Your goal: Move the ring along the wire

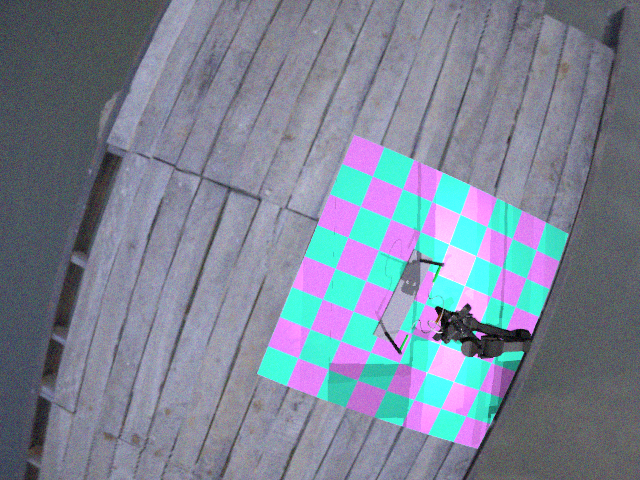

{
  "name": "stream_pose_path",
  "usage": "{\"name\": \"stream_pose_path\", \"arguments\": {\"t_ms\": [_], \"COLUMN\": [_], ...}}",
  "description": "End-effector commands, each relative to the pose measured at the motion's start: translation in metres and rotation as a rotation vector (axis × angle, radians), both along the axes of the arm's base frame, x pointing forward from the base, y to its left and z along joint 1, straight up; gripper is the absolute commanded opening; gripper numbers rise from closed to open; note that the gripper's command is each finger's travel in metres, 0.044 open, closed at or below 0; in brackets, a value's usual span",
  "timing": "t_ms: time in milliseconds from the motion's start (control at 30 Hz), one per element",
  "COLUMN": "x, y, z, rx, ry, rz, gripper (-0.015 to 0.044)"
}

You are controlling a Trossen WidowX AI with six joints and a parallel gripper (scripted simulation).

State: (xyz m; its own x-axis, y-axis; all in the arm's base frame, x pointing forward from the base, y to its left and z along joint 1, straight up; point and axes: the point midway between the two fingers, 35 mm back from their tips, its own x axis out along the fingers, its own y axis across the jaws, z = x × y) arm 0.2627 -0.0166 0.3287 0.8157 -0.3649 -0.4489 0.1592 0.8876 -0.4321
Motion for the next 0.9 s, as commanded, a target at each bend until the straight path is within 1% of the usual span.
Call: {"name": "stream_pose_path", "arguments": {"t_ms": [0,867], "x": [0.0,-0.001], "y": [-0.003,-0.016], "z": [-0.001,0.009], "rx": [-0.056,-0.402], "ry": [0.003,0.009], "rz": [-0.001,0.001], "gripper": [-0.015,-0.015]}}
